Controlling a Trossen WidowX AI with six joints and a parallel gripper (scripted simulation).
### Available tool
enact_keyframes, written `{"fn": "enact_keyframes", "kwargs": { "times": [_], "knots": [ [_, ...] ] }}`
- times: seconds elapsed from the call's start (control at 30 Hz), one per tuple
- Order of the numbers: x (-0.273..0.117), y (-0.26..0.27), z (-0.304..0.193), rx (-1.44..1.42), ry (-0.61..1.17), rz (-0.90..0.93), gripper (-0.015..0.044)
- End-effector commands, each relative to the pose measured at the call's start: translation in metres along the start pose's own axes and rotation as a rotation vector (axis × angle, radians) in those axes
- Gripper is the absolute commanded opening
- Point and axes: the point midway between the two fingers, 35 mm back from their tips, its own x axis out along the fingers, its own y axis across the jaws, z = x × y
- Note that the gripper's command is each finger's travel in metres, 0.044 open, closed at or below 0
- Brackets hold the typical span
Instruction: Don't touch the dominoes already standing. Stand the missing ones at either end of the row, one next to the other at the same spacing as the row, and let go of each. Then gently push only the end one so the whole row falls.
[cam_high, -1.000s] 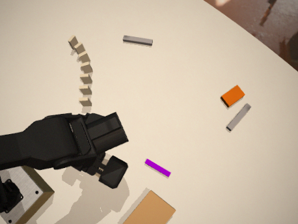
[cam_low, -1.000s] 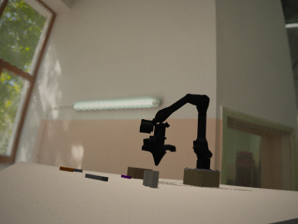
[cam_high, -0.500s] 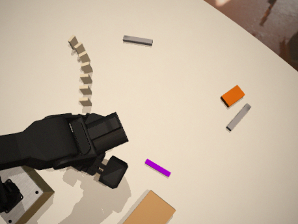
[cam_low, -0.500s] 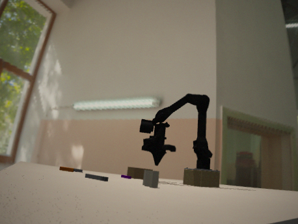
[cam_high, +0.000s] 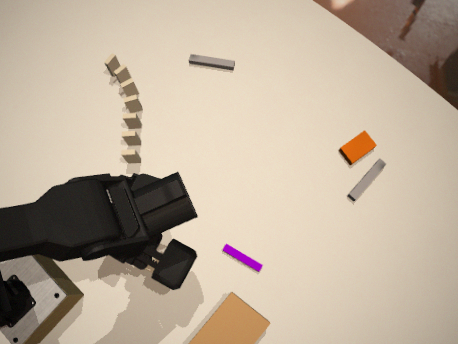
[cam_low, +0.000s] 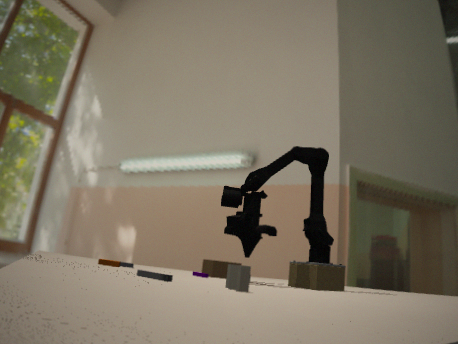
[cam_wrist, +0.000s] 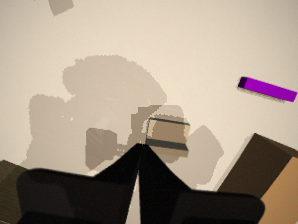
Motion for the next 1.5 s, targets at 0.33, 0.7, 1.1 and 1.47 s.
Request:
{"fn": "enact_keyframes", "kwargs": {
  "times": [0.33,0.7,1.1,1.47],
  "knots": [
    [0.08,0.002,-0.005,-0.005,-0.001,0.001,0.0],
    [0.08,-0.012,-0.004,-0.005,-0.001,0.0,0.0],
    [0.078,-0.026,-0.005,0.012,-0.005,-0.007,0.0],
    [-0.001,-0.054,-0.007,-0.001,-0.001,-0.004,0.0]
  ]
}}
